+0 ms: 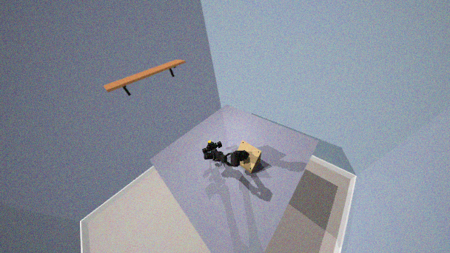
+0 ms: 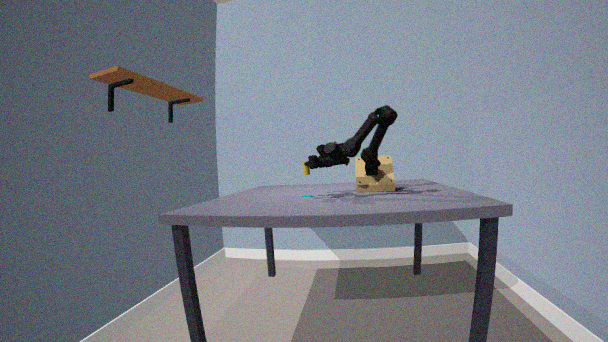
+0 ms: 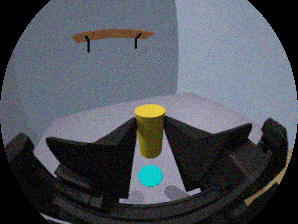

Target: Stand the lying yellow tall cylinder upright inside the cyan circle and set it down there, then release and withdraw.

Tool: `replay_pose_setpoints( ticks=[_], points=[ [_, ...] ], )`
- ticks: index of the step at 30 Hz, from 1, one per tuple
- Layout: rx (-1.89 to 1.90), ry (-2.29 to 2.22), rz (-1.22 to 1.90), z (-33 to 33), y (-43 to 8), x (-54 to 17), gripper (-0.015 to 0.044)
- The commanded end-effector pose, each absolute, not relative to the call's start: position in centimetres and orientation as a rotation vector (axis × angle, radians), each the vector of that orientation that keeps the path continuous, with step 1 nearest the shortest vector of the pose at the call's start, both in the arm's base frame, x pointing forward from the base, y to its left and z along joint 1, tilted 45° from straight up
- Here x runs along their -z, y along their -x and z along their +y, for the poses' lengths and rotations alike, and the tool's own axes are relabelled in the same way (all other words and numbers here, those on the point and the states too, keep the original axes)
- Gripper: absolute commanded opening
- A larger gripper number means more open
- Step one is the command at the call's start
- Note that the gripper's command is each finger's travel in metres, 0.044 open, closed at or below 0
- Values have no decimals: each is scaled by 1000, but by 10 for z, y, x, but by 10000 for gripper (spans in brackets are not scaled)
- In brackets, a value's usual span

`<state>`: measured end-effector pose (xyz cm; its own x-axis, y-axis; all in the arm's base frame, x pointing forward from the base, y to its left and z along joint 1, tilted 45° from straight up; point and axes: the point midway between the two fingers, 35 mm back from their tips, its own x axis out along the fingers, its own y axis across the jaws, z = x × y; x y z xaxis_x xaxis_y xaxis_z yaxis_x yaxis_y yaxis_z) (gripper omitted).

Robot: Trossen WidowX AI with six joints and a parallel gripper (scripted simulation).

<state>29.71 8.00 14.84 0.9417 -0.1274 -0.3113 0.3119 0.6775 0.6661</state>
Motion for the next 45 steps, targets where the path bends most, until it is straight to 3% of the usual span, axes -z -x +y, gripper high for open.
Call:
replay_pose_setpoints(
  ticks=[1,45],
  points=[
    [254,-797,240,79,-297,-149,105],
    [255,-798,246,145,-293,-84,105]
  ],
)
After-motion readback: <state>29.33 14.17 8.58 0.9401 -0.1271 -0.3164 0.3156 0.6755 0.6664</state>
